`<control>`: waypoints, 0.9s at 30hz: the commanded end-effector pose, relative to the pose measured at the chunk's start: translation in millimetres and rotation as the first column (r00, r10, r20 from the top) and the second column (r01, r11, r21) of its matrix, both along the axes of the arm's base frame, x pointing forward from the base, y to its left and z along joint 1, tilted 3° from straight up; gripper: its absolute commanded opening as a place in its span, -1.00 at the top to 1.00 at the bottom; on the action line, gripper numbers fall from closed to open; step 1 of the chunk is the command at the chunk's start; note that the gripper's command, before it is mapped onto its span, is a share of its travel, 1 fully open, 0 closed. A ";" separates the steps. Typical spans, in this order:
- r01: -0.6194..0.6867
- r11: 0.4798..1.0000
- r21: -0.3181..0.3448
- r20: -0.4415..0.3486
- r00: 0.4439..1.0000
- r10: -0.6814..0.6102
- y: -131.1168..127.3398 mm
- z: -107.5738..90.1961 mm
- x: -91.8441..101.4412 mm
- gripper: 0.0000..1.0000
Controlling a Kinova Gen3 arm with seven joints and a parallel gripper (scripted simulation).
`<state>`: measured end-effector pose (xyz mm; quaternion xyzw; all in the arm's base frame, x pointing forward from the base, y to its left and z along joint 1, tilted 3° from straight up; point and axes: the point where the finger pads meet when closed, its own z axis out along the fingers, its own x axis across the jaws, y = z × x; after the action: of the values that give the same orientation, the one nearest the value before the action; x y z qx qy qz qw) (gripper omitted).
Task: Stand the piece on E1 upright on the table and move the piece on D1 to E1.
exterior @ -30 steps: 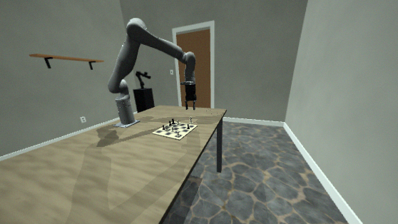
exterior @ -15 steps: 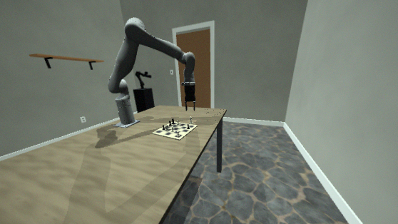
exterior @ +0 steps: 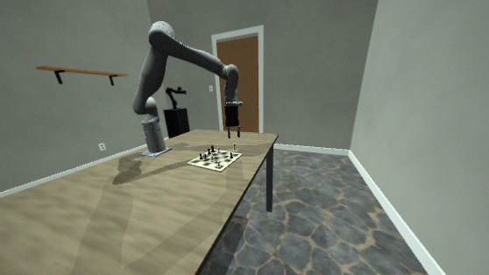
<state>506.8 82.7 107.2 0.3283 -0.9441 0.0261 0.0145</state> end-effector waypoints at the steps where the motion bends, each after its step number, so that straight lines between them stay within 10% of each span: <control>1: -0.101 0.995 -0.002 -0.020 0.995 0.101 -10.9 -2.3 -0.6 -1.00; 14: -0.477 0.879 0.016 -0.042 0.878 0.477 -31.2 -4.5 5.3 -1.00; 27: -0.805 0.592 0.038 -0.051 0.590 0.806 -49.5 -4.3 7.2 -1.00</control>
<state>516.5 43.9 104.3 0.6972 -0.7163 0.0181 0.0235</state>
